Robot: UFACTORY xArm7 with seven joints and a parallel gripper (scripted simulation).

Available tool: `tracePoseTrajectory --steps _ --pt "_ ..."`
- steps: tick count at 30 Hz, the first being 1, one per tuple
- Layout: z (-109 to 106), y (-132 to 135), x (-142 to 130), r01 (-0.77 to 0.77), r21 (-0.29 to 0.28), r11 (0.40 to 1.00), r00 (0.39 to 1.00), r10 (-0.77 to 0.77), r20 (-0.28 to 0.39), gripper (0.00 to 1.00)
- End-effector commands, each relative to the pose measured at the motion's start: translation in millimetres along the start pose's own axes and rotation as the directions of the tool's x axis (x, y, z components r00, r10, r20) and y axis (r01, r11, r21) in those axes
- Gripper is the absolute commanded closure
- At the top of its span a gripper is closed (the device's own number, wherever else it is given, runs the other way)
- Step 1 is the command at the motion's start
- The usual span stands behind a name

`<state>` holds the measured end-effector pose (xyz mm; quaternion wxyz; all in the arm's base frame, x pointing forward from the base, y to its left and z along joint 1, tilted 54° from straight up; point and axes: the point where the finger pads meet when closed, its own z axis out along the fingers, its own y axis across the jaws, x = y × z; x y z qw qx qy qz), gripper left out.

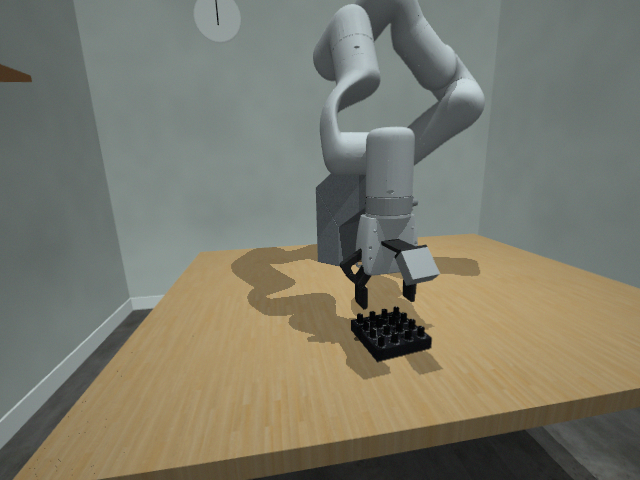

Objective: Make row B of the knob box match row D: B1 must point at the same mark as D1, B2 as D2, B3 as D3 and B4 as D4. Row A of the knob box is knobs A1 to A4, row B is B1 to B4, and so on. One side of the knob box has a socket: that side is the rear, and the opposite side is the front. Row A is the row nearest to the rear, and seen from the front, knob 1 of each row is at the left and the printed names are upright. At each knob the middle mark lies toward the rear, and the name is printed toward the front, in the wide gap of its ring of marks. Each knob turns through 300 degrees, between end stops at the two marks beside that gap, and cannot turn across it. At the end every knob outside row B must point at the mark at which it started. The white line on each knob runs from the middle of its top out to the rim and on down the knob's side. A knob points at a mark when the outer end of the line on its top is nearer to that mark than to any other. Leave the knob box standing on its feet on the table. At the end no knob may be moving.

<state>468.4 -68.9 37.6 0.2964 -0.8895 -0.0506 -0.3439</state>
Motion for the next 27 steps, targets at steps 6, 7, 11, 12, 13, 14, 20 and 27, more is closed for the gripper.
tracePoseTrajectory --steps 6,7,11,12,13,14,20,27 --pt "-0.9 1.1 0.8 0.000 -0.003 1.000 1.000 0.000 -0.002 0.00" --pt "-0.9 1.1 0.8 0.000 -0.003 1.000 1.000 0.000 -0.002 0.00" --pt "-0.9 1.1 0.8 0.000 -0.003 1.000 1.000 0.000 -0.002 0.00" --pt "-0.9 1.1 0.8 0.000 -0.003 1.000 1.000 0.000 -0.002 0.00" --pt "-0.9 1.1 0.8 0.000 -0.003 1.000 1.000 0.000 -0.002 0.00" --pt "-0.9 1.1 0.8 0.000 -0.003 1.000 1.000 0.000 -0.002 0.00" --pt "-0.9 1.1 0.2 0.000 -0.003 1.000 1.000 0.000 -0.001 0.00" --pt "-0.9 1.5 -3.5 0.000 -0.003 1.000 1.000 0.000 0.001 0.00"
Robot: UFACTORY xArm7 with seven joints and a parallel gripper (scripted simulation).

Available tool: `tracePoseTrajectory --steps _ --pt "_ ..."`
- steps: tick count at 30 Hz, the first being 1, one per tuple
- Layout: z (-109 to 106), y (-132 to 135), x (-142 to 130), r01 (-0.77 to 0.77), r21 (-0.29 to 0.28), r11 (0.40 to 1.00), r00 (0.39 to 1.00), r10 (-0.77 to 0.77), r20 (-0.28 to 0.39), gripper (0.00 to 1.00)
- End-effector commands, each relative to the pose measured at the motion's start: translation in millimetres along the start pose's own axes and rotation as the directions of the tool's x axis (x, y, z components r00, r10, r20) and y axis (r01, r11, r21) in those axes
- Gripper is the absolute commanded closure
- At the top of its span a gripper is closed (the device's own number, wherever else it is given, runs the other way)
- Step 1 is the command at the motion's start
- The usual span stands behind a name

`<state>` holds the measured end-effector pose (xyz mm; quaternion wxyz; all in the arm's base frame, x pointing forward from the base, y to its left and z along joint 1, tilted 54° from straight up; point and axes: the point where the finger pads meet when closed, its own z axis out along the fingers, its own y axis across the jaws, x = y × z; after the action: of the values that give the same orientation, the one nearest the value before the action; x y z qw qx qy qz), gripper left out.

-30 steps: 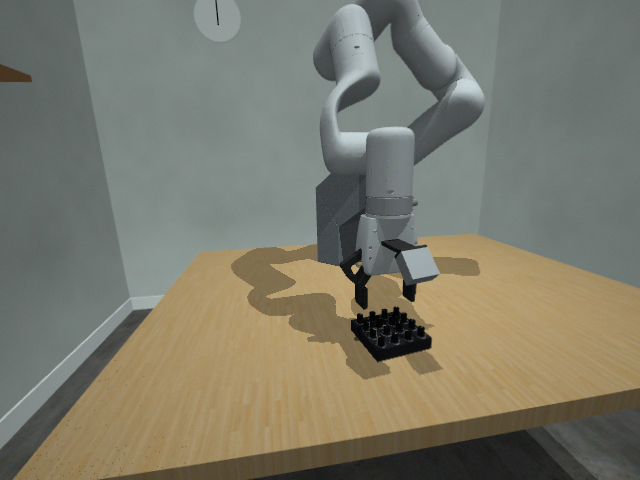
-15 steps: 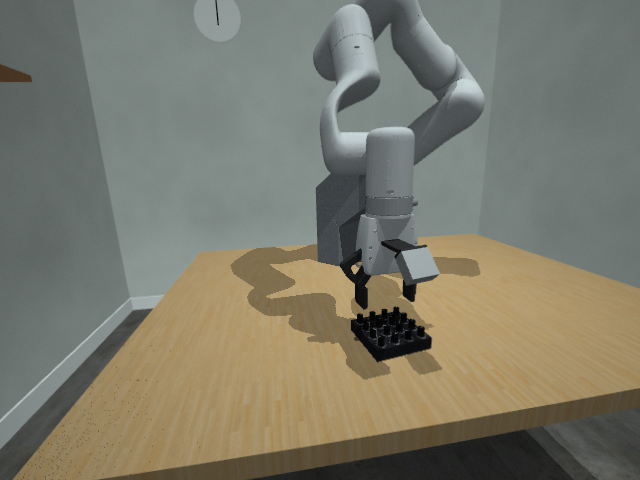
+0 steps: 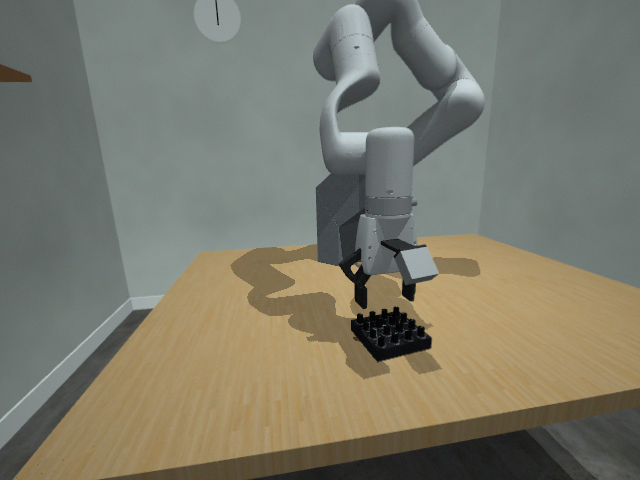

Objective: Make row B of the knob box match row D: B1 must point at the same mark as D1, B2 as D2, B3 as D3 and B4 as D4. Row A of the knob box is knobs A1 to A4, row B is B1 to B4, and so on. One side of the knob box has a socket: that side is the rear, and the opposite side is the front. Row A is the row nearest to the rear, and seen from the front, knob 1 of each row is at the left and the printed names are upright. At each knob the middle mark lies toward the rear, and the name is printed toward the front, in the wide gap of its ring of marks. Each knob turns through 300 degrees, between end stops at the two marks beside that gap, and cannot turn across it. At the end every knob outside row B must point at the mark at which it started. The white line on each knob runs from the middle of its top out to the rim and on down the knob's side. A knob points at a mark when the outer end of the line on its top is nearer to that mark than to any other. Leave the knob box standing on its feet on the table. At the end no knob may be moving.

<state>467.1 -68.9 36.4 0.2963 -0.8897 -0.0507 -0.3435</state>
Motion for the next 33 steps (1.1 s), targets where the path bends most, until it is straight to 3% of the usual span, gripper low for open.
tracePoseTrajectory --steps 1,33 --pt "-1 1 -3 0.000 -0.003 1.000 1.000 0.000 0.000 0.00" --pt "-1 6 -50 0.000 -0.003 1.000 1.000 0.000 0.000 0.00"
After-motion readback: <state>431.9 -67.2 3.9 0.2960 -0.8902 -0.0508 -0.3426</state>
